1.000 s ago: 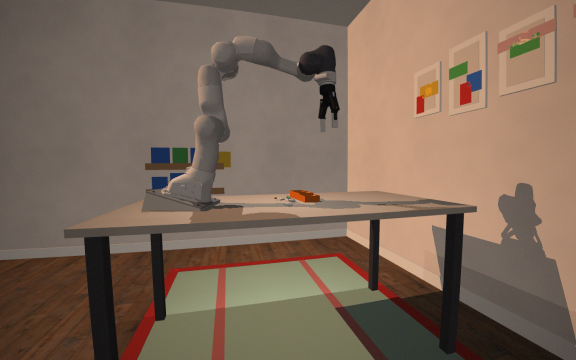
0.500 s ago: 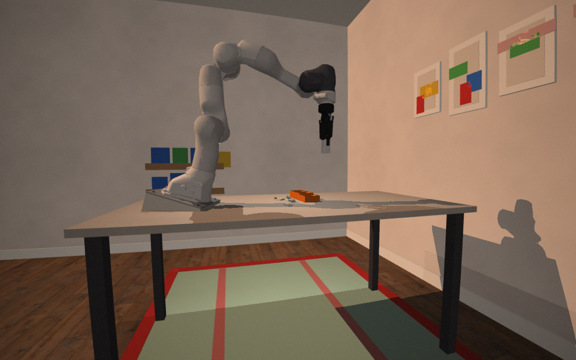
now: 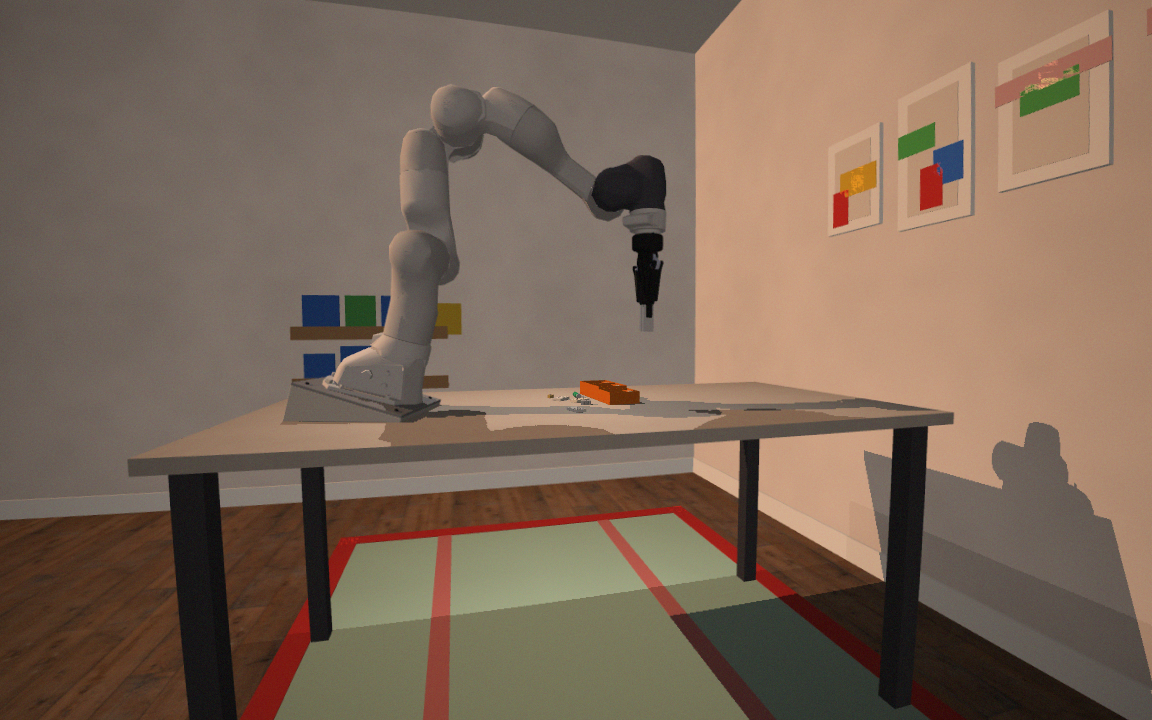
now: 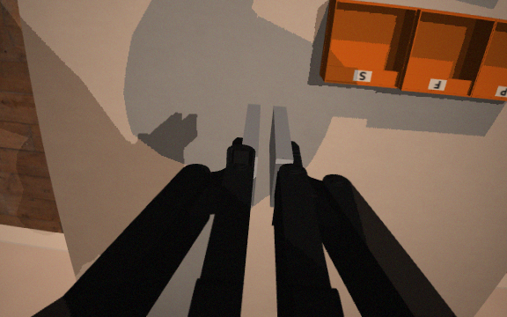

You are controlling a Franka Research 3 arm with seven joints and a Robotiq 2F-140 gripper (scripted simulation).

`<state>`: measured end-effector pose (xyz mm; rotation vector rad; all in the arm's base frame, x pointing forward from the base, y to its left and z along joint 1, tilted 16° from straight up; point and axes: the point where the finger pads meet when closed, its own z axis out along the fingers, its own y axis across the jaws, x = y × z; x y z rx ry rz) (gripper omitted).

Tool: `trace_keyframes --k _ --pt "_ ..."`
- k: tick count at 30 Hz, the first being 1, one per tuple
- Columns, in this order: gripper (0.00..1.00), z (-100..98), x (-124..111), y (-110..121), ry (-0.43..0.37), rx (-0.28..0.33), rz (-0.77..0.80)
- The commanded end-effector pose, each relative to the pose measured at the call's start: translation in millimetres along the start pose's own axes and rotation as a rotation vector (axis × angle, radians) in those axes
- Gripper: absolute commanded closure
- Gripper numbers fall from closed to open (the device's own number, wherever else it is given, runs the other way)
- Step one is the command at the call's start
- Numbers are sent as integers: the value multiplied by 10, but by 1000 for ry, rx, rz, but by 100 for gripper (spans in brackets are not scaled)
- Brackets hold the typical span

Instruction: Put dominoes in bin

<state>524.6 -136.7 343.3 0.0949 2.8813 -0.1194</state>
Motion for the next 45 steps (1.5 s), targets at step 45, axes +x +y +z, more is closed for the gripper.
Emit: trace_keyframes --k 45 --pt "95 -84 364 328 14 17 -881"
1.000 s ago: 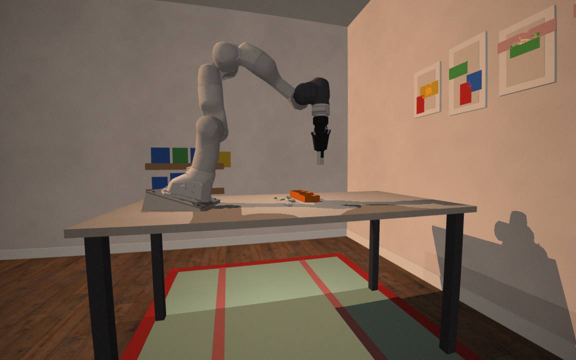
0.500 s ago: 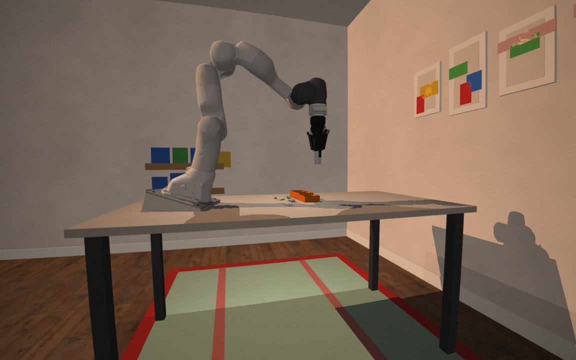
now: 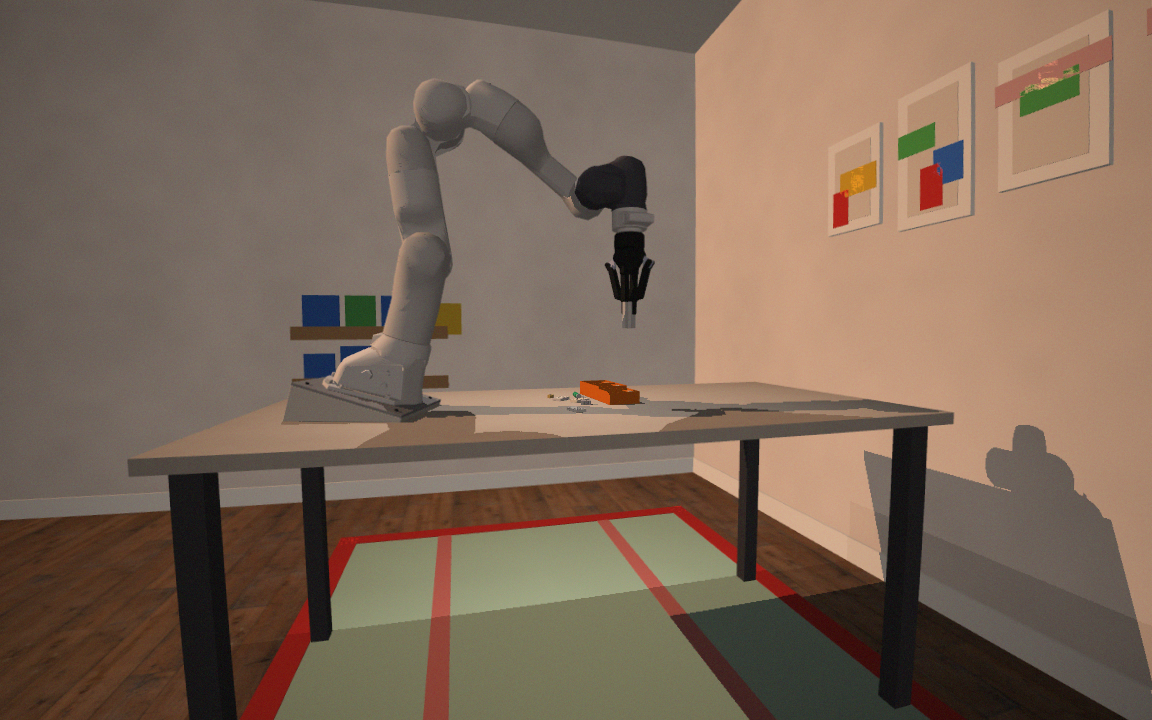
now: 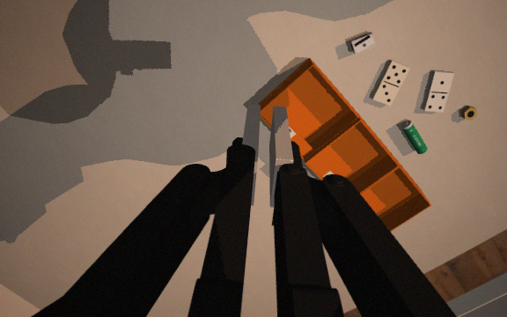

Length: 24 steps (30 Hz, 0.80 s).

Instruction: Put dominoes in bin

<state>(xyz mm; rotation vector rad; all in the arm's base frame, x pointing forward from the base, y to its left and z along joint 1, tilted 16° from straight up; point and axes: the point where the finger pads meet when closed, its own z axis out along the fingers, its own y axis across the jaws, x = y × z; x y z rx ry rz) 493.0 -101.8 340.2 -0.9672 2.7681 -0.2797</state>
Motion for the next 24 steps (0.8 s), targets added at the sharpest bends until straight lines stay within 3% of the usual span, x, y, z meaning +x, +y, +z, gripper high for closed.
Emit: trace_keyframes --k 1,24 --pt "95 -4 22 23 -1 -3 -157" --pt "95 -14 63 258 3 1 -546"
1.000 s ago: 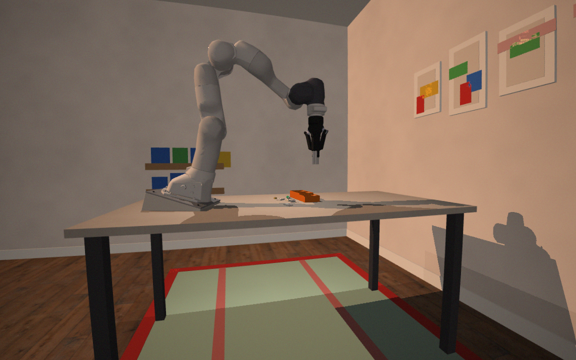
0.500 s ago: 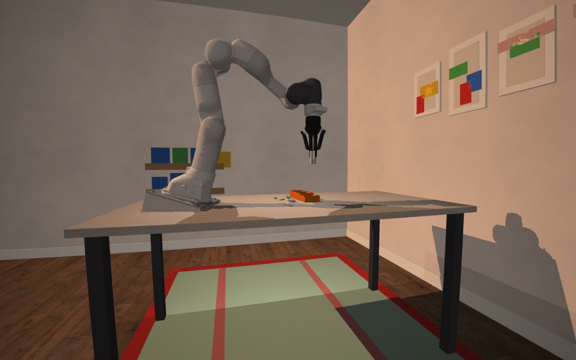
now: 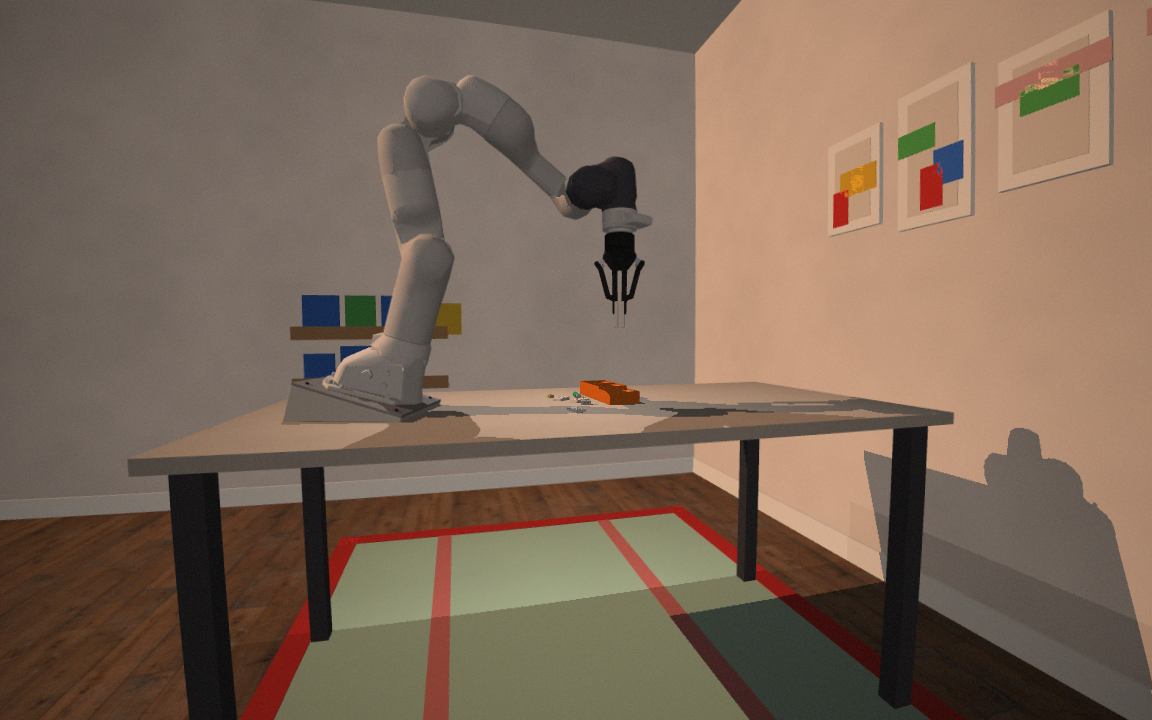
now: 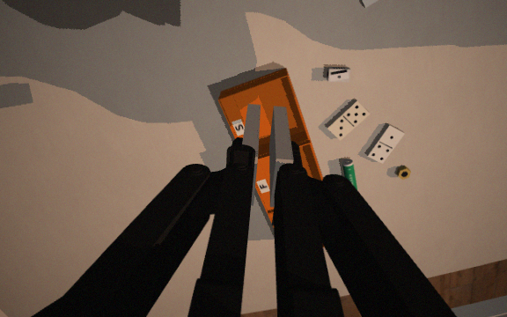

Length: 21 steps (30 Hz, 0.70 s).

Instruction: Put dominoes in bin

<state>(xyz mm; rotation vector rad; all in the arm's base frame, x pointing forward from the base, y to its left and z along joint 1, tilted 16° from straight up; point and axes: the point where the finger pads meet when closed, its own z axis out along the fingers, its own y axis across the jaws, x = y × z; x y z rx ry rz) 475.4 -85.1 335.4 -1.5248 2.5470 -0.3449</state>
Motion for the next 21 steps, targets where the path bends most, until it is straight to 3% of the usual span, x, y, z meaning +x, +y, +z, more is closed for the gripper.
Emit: trace_keyframes --k 1,21 --pt "95 1 20 23 -1 -4 -157" --pt "95 2 -28 255 1 -1 -484"
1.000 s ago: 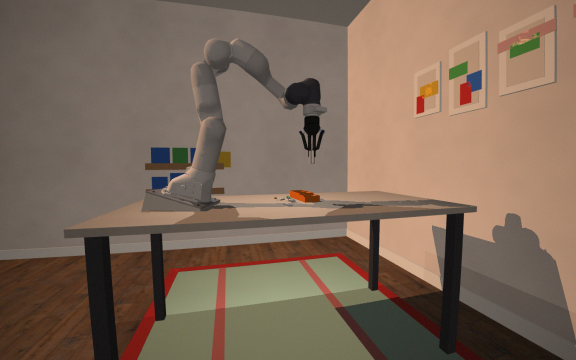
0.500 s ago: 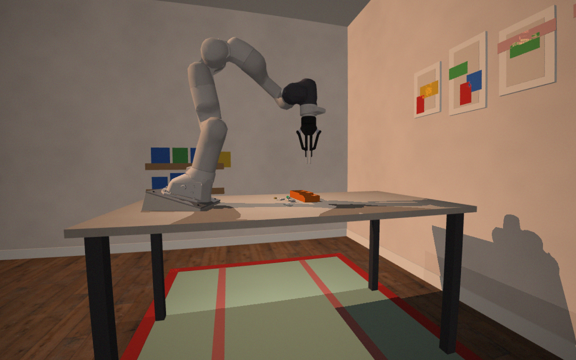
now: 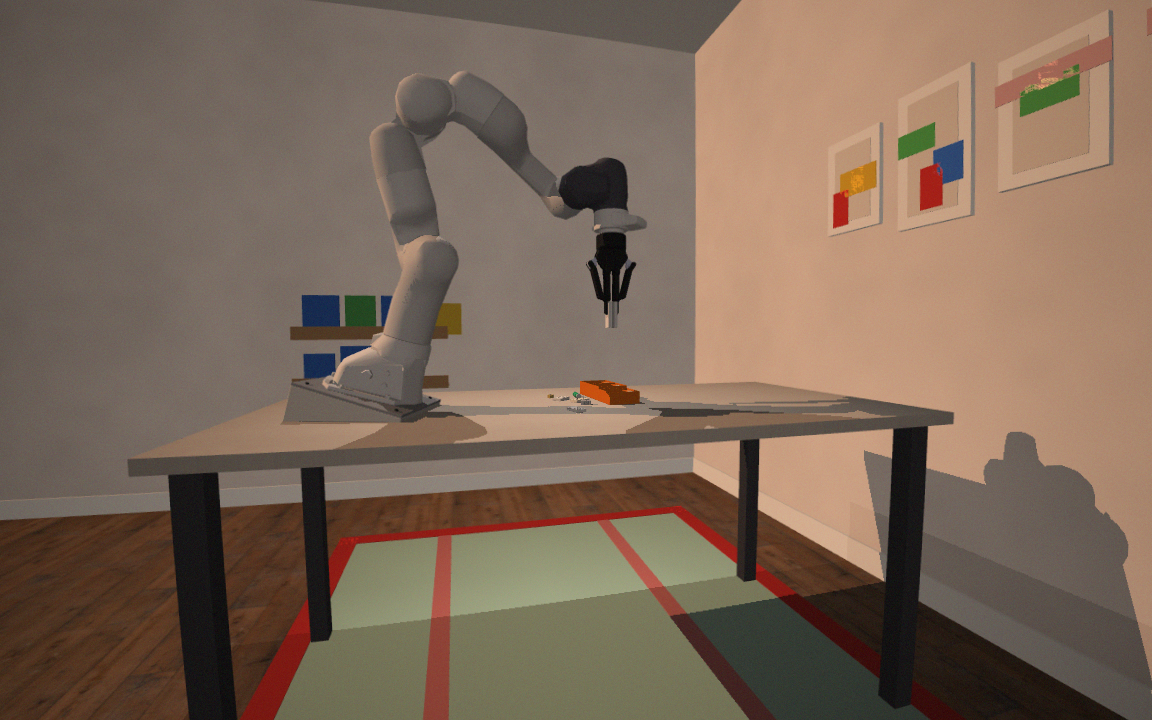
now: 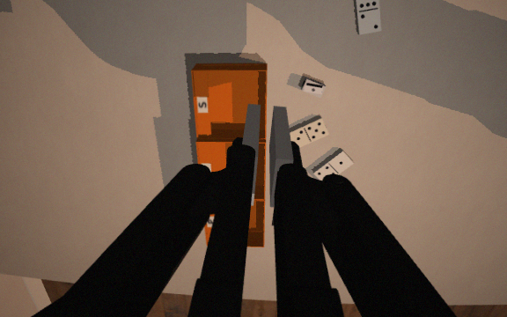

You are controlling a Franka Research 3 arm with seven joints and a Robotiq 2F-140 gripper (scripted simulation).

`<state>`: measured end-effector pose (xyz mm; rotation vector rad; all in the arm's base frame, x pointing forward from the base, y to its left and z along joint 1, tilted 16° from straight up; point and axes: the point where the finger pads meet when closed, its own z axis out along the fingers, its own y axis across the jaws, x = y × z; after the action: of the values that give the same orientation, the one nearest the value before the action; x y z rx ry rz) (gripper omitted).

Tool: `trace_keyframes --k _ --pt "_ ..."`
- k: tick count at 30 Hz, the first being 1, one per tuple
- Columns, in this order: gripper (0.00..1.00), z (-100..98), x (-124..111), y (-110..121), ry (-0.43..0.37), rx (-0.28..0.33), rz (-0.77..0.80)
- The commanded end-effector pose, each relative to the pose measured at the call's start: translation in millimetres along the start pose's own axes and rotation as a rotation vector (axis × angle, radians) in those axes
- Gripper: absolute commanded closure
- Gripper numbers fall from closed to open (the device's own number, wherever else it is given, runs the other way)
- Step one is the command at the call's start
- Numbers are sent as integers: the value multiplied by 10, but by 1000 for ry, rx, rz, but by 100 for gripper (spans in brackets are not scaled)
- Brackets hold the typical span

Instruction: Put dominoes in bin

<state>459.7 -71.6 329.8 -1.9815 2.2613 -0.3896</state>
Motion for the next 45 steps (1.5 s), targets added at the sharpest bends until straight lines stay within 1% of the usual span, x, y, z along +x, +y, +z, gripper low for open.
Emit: trace_keyframes --k 1,2,4,5,9,10,15,16,18,19,21,22,26,27,32,33,35,36,37,38,43,44,45 --pt "95 3 -1 48 -1 -4 -123" --pt "95 3 -1 48 -1 -4 -171" --pt "95 3 -1 48 -1 -5 -206" --pt "95 5 -32 99 -1 -3 -224" --pt "95 5 -32 99 -1 -4 -296" --pt "95 8 -62 149 -1 -3 -313" --pt "95 8 -62 149 -1 -4 -404" --pt "95 12 -92 199 -1 -2 -422" --pt "95 12 -92 199 -1 -2 -422" --pt "95 12 -92 199 -1 -2 -470" --pt "95 12 -92 199 -1 -3 -503" --pt "95 17 -122 250 -1 -2 -523" --pt "95 17 -122 250 -2 -2 -596" --pt "95 22 -151 301 -2 0 -614" --pt "95 22 -151 301 -2 -2 -700" --pt "95 28 -181 351 -2 0 -723" --pt "95 28 -181 351 -2 0 -723" --pt "95 28 -181 351 -2 0 -771" --pt "95 28 -181 351 -2 0 -789" --pt "95 36 -210 402 -2 1 -807" --pt "95 36 -210 402 -3 0 -898" --pt "95 44 -239 453 -3 2 -917" --pt "95 44 -239 453 -3 4 -935"
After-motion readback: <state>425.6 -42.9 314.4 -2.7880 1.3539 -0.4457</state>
